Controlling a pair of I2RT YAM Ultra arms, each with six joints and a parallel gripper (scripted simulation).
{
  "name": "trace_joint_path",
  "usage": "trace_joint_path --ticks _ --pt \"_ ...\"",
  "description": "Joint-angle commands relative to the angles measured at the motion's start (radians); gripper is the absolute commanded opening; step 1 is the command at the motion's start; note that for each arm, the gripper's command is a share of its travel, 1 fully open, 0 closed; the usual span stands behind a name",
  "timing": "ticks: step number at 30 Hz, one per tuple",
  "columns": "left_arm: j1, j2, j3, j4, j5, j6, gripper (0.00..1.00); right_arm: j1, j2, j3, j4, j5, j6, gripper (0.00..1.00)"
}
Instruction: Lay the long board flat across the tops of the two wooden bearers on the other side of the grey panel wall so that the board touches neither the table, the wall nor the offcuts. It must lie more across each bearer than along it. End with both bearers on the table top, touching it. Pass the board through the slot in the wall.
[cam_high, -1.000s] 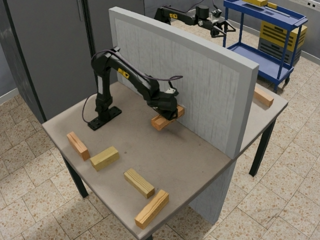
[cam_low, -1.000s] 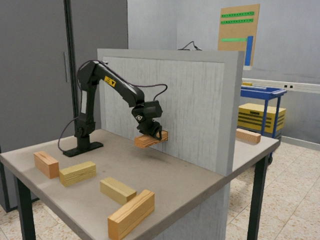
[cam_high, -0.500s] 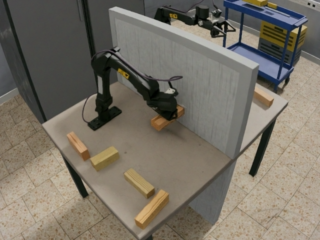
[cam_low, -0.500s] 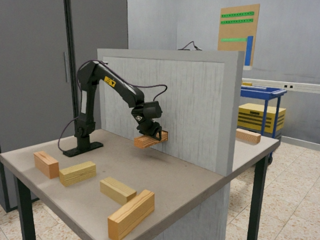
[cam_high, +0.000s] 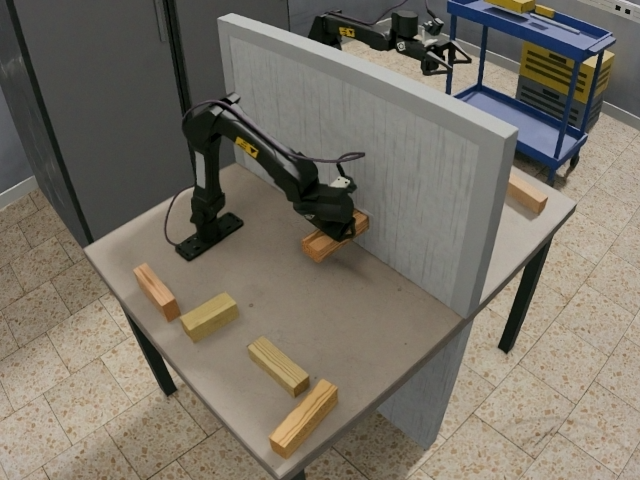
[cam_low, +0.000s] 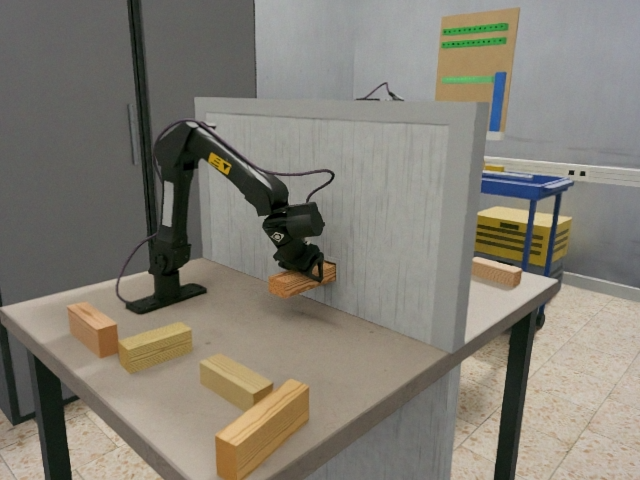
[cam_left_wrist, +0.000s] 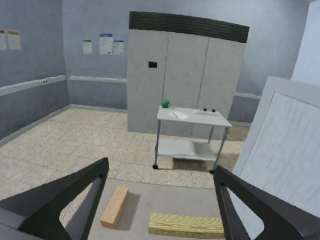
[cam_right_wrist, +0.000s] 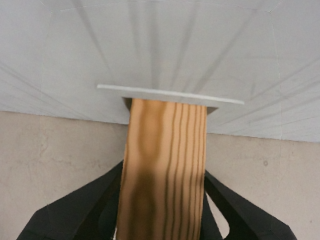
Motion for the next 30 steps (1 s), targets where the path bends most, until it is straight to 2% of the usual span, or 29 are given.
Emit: trace_joint_path --ticks 1,17,18,30 --pt "-0.004 -0.021 0.005 0.025 -0.008 -0.002 1.00 0.010 -0.043 -0.002 0.041 -0.077 0.011 0.00" --pt "-0.004 -0.021 0.005 0.025 -0.008 -0.002 1.00 0.008 -0.020 0.040 0.031 -0.083 0.007 0.00" --pt "-0.004 -0.021 0.005 0.025 -0.008 -0.002 1.00 0.008 -0.021 0.040 0.033 -0.083 0.008 0.72" --pt "-0.004 -0.021 0.005 0.025 -0.008 -0.002 1.00 0.010 -0.019 0.040 0.039 -0.084 0.013 0.72"
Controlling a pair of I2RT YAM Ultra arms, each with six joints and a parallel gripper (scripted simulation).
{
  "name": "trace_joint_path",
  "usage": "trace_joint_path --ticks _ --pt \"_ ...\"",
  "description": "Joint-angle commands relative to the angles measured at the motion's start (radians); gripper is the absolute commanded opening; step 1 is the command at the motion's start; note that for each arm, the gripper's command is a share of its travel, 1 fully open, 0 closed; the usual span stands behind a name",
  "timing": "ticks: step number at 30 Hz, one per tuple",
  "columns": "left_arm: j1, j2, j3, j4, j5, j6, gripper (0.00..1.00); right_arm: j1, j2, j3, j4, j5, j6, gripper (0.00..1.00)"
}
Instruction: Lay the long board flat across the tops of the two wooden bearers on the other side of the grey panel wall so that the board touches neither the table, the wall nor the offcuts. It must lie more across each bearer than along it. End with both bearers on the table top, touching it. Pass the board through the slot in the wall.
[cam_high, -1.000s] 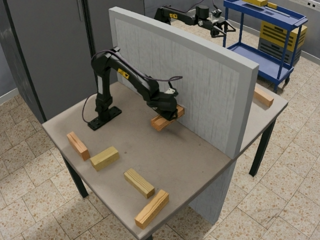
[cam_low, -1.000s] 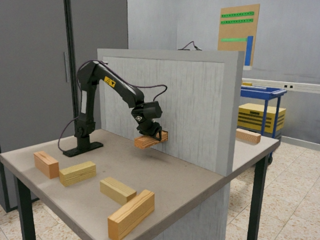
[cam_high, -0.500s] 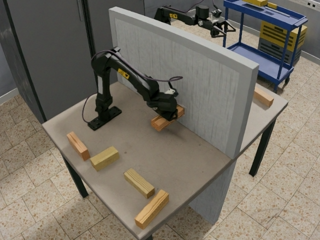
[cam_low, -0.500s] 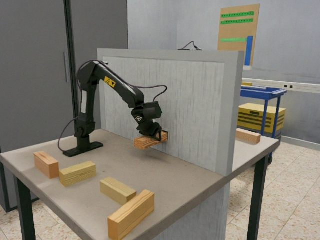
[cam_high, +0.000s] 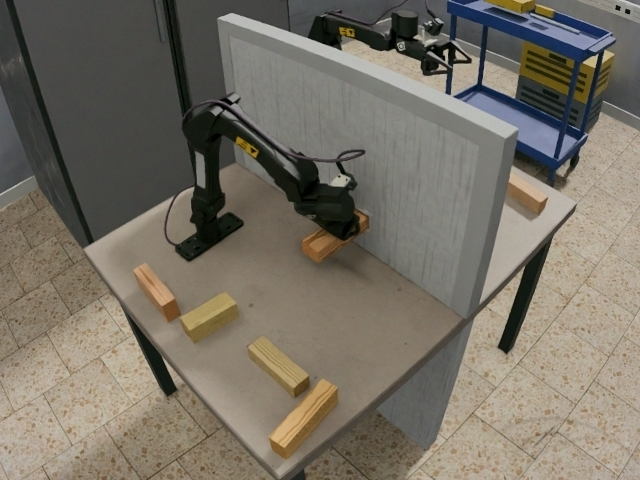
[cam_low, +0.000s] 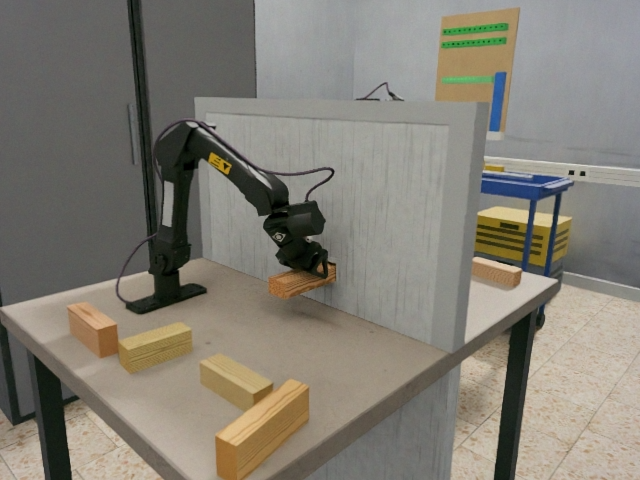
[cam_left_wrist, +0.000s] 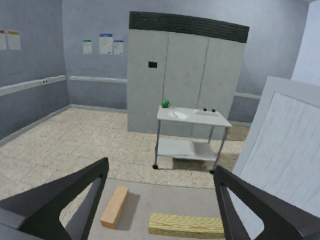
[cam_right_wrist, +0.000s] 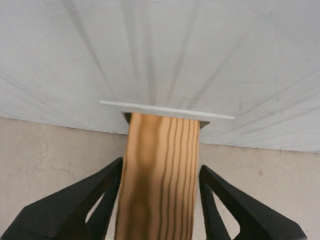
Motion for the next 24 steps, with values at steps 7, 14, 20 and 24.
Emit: trace_joint_path --ticks 7,14,20,24 --pt "-0.004 -0.021 0.005 0.025 -0.008 -0.002 1.00 0.010 -0.020 0.037 0.009 -0.028 0.012 0.72" --pt "-0.004 -0.021 0.005 0.025 -0.008 -0.002 1.00 0.010 -0.020 0.037 0.009 -0.028 0.012 0.72" --pt "-0.004 -0.021 0.005 0.025 -0.008 -0.002 1.00 -0.013 -0.042 0.039 -0.028 -0.029 -0.017 0.72" --pt "-0.004 -0.021 0.005 0.025 -0.008 -0.002 1.00 -0.021 -0.045 0.040 -0.033 -0.030 -0.022 0.72"
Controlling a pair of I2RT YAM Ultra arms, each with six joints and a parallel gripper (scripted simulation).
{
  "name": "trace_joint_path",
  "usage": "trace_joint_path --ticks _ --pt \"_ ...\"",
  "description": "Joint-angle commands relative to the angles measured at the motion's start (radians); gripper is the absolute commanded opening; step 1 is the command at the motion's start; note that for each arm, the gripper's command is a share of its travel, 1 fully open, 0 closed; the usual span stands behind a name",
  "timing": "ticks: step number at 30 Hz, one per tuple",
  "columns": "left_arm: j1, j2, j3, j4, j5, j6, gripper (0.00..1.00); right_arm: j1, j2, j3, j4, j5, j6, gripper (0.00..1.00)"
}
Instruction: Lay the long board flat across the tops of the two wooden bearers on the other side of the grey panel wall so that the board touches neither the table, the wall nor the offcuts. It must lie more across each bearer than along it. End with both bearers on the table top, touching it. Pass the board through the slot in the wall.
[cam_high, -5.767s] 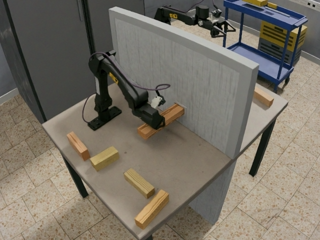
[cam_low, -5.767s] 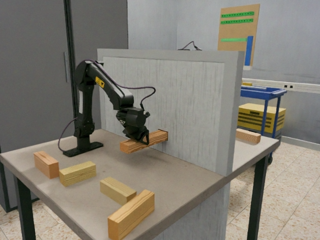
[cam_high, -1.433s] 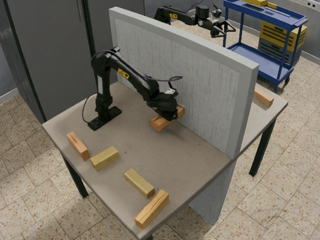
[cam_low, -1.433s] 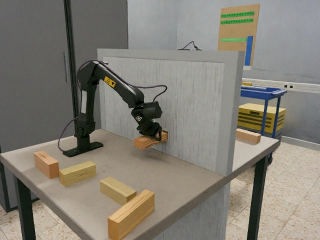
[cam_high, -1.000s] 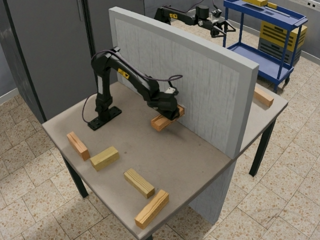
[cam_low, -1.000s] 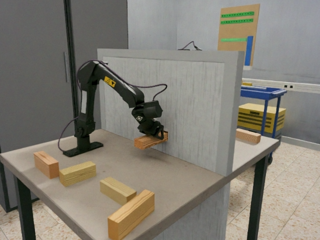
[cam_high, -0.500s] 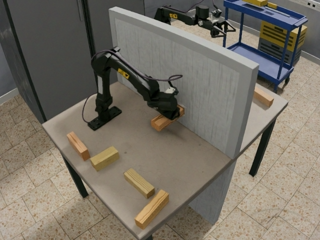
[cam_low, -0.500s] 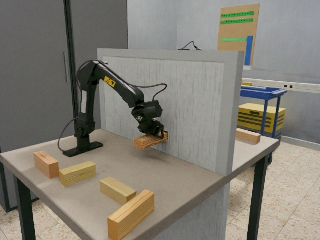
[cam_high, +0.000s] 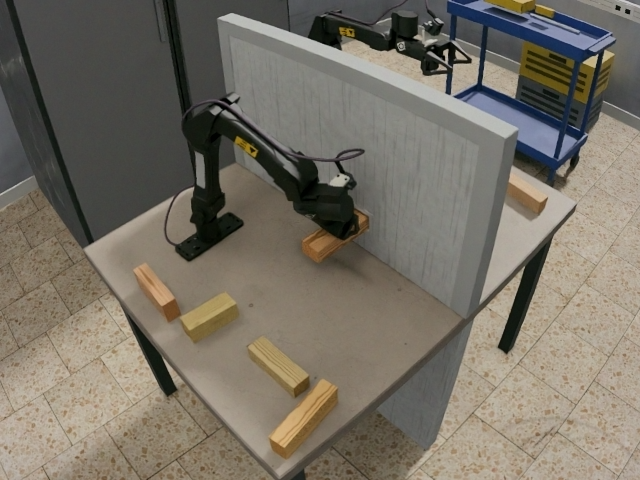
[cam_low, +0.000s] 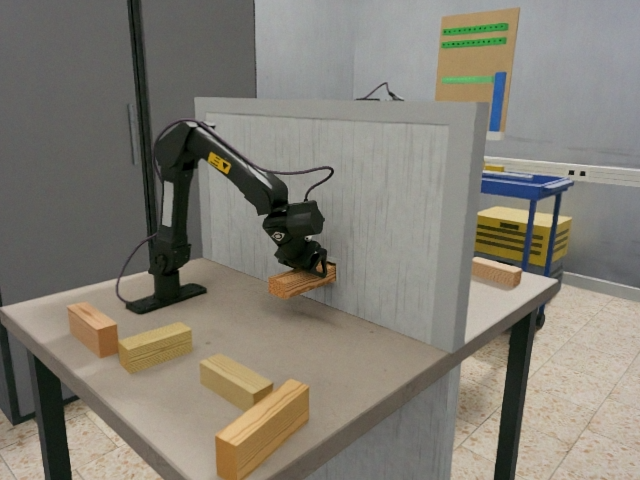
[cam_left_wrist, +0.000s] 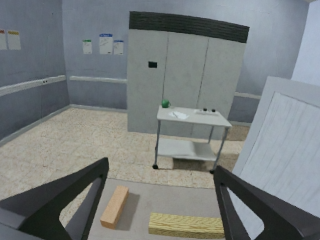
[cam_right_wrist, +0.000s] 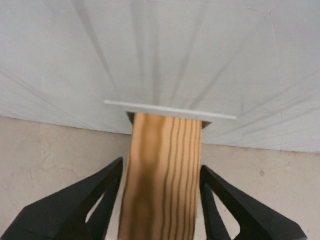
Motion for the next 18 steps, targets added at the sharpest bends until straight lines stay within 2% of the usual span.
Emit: trace_joint_path --ticks 1,7,8,13,16,18 --pt "-0.004 -0.021 0.005 0.025 -0.008 -0.002 1.00 -0.018 -0.041 0.036 -0.013 -0.025 -0.012 0.72" --pt "-0.004 -0.021 0.005 0.025 -0.008 -0.002 1.00 -0.015 -0.046 0.046 -0.027 -0.026 -0.017 0.72" --pt "-0.004 -0.021 0.005 0.025 -0.008 -0.002 1.00 -0.038 -0.057 0.057 -0.091 -0.034 -0.050 0.72" --pt "-0.004 -0.021 0.005 0.025 -0.008 -0.002 1.00 -0.080 -0.066 0.107 -0.202 -0.046 -0.106 0.72" --pt "-0.004 -0.021 0.005 0.025 -0.008 -0.002 1.00 -0.105 -0.077 0.135 -0.250 -0.050 -0.137 0.72" --pt "-0.004 -0.021 0.005 0.025 -0.008 -0.002 1.00 -0.106 -0.073 0.141 -0.220 -0.047 -0.121 0.72"
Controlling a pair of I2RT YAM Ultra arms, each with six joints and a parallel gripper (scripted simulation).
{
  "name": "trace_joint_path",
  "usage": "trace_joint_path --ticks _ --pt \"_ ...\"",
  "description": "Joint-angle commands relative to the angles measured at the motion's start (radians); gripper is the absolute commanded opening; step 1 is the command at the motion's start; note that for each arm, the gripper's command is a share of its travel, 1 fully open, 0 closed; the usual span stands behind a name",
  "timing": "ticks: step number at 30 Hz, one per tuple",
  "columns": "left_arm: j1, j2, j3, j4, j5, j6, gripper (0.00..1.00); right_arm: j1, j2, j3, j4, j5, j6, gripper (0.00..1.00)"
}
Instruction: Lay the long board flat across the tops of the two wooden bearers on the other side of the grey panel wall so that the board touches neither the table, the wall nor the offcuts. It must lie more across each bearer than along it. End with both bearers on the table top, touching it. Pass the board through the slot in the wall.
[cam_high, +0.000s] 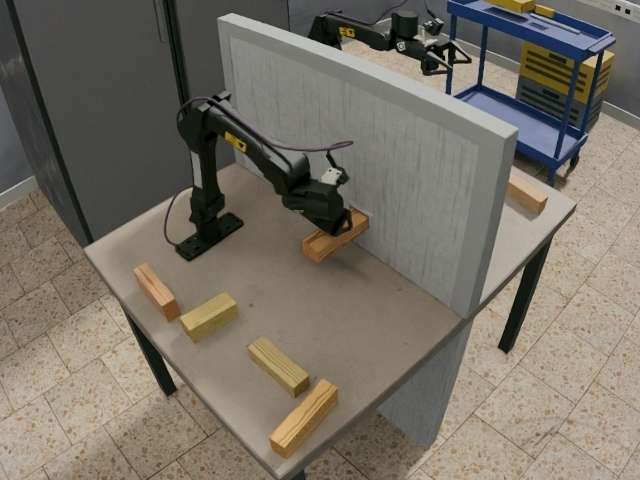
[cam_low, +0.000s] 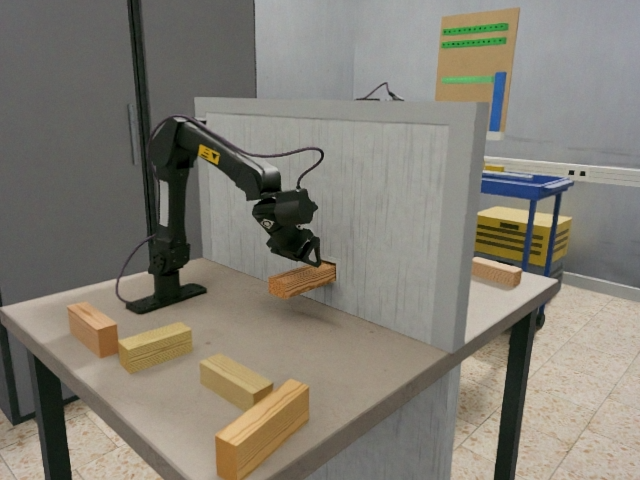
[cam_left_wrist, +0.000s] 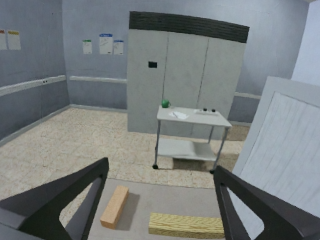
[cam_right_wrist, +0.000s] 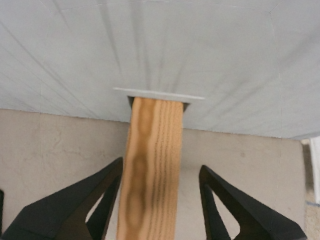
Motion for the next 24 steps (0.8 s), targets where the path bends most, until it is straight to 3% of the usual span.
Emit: trace_joint_path --ticks 1,4,11,13,24 --pt "-0.004 -0.021 0.005 0.025 -0.008 -0.002 1.00 -0.006 -0.032 0.039 -0.038 -0.027 -0.025 0.72" --pt "-0.004 -0.021 0.005 0.025 -0.008 -0.002 1.00 -0.033 -0.051 0.062 -0.133 -0.038 -0.077 0.72" --pt "-0.004 -0.021 0.005 0.025 -0.008 -0.002 1.00 -0.011 -0.052 0.060 -0.086 -0.033 -0.058 0.72" --pt "-0.004 -0.021 0.005 0.025 -0.008 -0.002 1.00 -0.019 -0.050 0.009 -0.083 -0.033 -0.057 0.72" --pt "-0.004 -0.021 0.005 0.025 -0.008 -0.002 1.00 -0.016 -0.046 0.049 -0.083 -0.033 -0.049 0.72"
